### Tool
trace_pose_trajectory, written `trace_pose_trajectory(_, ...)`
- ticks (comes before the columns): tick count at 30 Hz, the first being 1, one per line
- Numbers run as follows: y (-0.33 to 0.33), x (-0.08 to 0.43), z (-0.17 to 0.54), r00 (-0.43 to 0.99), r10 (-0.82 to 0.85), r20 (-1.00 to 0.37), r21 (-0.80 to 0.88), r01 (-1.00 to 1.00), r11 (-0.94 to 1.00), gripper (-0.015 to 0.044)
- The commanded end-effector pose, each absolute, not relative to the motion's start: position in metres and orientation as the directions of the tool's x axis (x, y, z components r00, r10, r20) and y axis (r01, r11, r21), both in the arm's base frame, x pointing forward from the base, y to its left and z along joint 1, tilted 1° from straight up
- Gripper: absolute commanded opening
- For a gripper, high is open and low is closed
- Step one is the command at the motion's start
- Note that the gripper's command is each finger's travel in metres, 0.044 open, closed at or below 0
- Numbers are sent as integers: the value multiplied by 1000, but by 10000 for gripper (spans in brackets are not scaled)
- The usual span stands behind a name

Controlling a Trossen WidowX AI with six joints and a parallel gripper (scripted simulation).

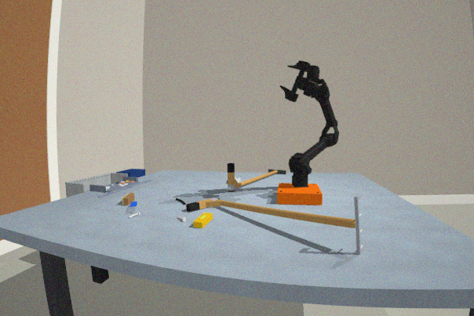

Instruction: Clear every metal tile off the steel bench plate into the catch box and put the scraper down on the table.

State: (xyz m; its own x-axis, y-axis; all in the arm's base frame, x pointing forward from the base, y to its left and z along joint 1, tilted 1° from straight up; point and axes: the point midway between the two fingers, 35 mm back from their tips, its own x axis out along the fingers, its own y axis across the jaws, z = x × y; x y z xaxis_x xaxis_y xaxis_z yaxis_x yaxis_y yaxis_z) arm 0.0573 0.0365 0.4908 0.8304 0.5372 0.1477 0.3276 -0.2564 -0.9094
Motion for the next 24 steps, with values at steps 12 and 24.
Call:
trace_pose_trajectory(12,34,33,496,691,689,218,-800,531,-279,440)
trace_pose_trajectory(24,34,33,496,676,702,225,-788,549,-277,440)
